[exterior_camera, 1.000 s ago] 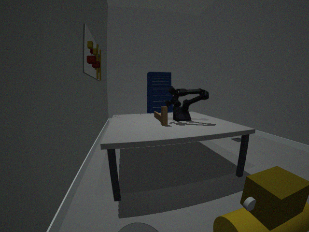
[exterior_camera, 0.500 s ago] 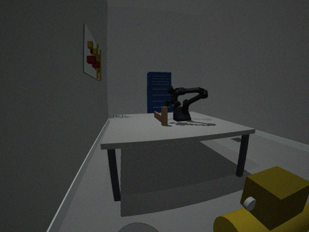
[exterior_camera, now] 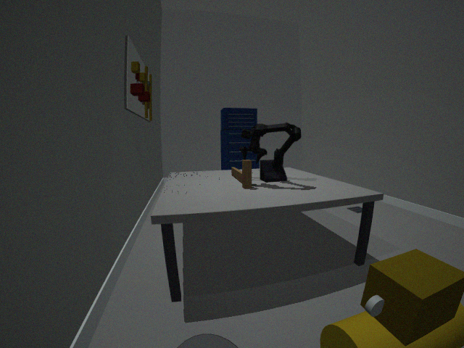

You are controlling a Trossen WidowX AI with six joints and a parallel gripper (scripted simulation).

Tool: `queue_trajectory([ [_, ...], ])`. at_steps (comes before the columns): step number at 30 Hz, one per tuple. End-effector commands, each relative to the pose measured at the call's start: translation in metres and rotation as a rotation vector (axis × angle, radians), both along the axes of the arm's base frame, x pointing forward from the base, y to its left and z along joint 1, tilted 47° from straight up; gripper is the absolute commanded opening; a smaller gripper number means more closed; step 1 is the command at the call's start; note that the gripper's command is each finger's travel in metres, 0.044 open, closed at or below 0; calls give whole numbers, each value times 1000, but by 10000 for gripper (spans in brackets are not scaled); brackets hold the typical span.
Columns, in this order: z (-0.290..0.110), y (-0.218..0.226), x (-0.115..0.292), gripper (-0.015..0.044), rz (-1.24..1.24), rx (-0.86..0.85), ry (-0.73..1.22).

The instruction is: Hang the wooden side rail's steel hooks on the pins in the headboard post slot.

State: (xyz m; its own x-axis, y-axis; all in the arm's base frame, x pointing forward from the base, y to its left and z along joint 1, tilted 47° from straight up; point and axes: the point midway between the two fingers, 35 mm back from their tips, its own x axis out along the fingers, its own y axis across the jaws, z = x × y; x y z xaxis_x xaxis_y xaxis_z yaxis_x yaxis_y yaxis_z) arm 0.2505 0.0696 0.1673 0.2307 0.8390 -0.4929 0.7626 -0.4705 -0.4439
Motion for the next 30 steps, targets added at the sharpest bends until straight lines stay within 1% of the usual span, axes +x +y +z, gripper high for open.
queue_trajectory([
  [1,1,-5,12,440,107,-20,-34],
  [5,3,-8,20,440,189,-21,-66],
  [27,3,-8,20,440,193,-20,-68],
  [30,-7,-13,23,440,236,-57,-109],
])
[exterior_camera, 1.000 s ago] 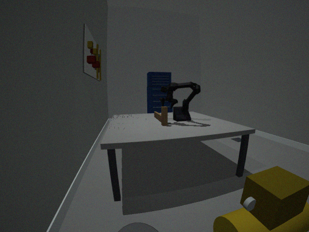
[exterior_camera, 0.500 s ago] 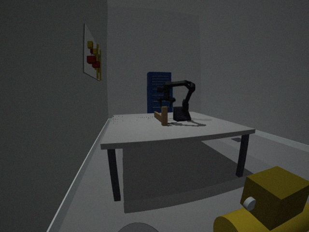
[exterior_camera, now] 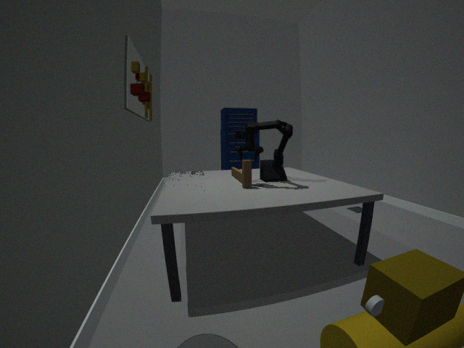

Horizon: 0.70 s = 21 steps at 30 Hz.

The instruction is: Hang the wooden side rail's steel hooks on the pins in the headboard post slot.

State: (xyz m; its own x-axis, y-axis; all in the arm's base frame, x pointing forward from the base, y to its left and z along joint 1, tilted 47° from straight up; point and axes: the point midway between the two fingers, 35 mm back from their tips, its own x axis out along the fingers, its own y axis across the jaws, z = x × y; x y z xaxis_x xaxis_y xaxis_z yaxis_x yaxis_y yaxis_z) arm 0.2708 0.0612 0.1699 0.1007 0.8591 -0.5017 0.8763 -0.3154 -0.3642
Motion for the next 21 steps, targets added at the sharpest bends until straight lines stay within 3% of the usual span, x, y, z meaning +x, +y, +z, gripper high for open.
queue_trajectory([
  [1,-16,-8,5,440,63,-51,-57],
  [11,-85,-46,18,440,415,-227,-325],
  [21,-91,-47,18,440,441,-235,-341],
])
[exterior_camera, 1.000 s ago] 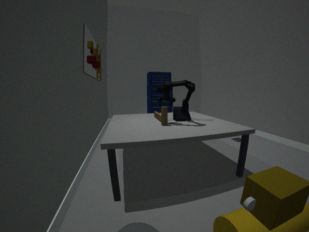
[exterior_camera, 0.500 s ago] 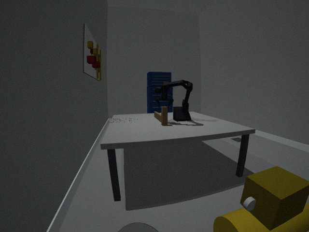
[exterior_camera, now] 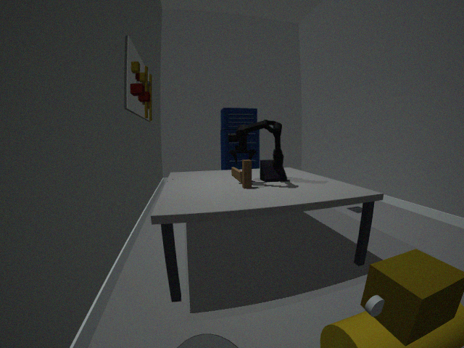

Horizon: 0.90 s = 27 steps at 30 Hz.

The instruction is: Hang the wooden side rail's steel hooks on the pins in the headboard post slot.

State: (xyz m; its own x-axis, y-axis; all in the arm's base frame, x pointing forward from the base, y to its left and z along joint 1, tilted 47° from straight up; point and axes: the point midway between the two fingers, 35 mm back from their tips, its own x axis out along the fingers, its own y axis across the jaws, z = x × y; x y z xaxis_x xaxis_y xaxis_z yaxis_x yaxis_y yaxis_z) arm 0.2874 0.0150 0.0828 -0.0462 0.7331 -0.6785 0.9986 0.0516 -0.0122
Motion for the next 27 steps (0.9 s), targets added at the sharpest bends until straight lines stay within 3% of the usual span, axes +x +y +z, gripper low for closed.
queue_trajectory([
  [1,-7,2,1,440,14,-9,-9],
  [5,-26,22,0,440,14,-7,-9],
  [27,-49,47,-1,440,14,-9,-10],
])
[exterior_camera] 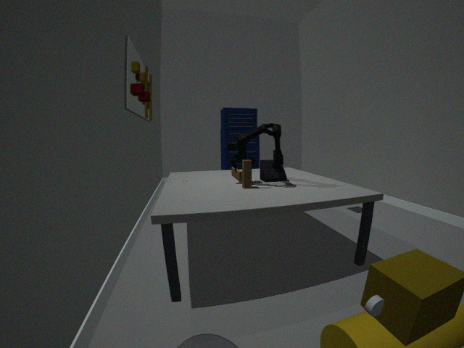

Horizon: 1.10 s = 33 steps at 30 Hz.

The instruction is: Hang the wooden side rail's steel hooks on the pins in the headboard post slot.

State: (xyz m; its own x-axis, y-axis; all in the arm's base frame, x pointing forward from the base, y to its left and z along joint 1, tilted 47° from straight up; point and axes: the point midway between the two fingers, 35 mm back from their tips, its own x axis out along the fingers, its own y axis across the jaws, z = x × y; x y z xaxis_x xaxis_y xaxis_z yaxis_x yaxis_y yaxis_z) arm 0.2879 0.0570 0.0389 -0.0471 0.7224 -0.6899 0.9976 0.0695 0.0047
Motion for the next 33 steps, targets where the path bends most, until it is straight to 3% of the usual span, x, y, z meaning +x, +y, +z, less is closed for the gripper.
queue_trajectory([
  [1,-6,6,-1,440,-4,6,8],
  [33,-38,42,-5,440,-3,10,9],
])
